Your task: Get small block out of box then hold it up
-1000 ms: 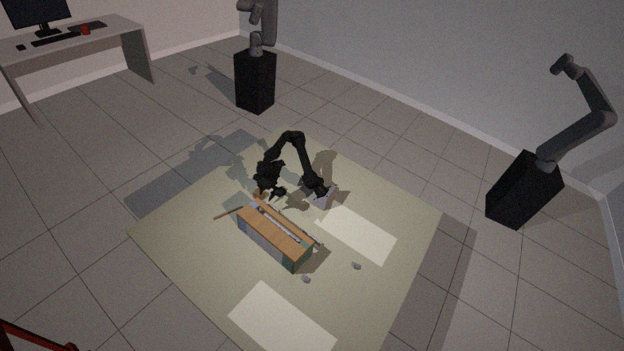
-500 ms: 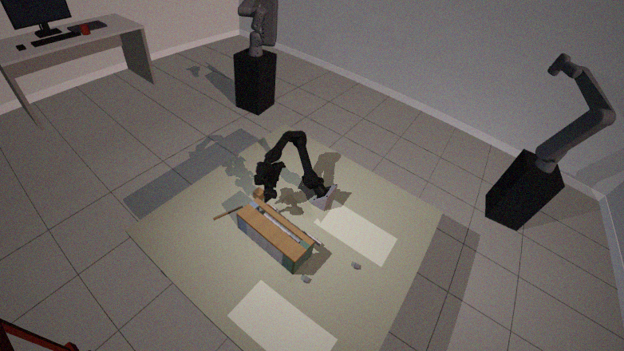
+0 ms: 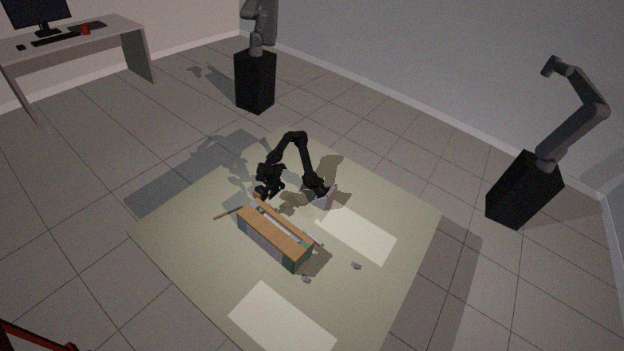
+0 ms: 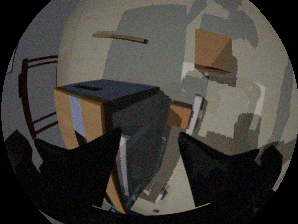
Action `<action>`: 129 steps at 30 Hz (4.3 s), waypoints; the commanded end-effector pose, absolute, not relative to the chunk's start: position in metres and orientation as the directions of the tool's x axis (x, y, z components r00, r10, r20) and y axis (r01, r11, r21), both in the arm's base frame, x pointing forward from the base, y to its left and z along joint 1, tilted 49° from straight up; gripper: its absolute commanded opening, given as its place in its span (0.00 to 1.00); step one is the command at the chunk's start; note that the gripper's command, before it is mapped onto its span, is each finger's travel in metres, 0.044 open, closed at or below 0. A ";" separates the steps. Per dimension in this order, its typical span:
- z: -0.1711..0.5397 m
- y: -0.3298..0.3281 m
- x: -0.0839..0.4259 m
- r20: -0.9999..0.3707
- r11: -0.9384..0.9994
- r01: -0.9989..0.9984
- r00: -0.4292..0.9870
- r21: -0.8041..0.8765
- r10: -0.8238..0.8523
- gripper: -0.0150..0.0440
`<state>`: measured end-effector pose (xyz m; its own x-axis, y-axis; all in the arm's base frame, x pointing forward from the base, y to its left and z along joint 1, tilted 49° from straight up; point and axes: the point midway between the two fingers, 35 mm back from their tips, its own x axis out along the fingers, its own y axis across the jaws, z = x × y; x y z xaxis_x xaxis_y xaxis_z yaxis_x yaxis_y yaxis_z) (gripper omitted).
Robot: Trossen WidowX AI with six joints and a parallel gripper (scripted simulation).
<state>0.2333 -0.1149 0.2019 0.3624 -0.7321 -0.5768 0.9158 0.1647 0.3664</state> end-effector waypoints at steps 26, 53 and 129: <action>0.181 -0.135 0.223 -0.560 -0.640 -0.196 0.341 0.743 -0.755 0.74; 0.163 -0.154 0.227 -0.565 -0.644 -0.197 0.339 0.739 -0.752 0.74; 0.181 -0.117 0.231 -0.577 -0.421 0.435 0.336 0.796 -0.745 0.25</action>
<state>0.2296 -0.1209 0.1796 0.3348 -0.7450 -0.5770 0.3093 -0.4915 0.8141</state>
